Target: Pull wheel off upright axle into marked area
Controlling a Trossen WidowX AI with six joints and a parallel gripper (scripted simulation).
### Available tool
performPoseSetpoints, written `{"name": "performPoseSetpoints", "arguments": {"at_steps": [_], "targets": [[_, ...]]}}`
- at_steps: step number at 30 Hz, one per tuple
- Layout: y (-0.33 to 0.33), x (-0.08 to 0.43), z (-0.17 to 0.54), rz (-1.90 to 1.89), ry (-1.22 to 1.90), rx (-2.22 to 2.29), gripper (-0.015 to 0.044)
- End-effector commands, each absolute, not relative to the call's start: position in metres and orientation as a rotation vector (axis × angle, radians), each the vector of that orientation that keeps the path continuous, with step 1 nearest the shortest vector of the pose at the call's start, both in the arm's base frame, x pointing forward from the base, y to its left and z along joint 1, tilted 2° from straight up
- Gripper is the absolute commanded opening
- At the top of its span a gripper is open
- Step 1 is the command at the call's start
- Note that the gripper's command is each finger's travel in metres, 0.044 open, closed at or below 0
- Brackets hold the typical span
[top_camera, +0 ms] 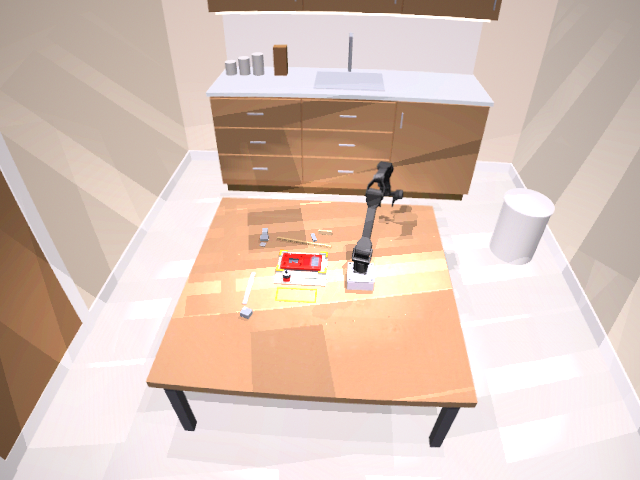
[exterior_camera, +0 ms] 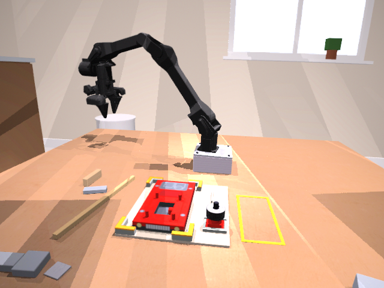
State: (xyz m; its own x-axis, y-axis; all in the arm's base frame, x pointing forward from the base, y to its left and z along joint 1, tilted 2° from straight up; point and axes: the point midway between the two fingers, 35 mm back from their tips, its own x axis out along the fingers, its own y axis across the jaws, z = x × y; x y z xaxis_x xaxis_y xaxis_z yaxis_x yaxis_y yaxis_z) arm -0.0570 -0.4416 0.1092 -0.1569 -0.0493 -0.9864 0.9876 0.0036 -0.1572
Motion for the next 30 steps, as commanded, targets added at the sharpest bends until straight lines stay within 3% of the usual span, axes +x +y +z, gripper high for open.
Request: {"name": "performPoseSetpoints", "arguments": {"at_steps": [1,15,30], "targets": [[-0.441,-0.006,0.114,-1.321,1.257,1.069,0.0300],[-0.391,0.162,0.110,-1.262,1.199,1.074,0.0300],[-0.264,0.304,0.107,-1.173,1.184,1.091,0.0300]]}}
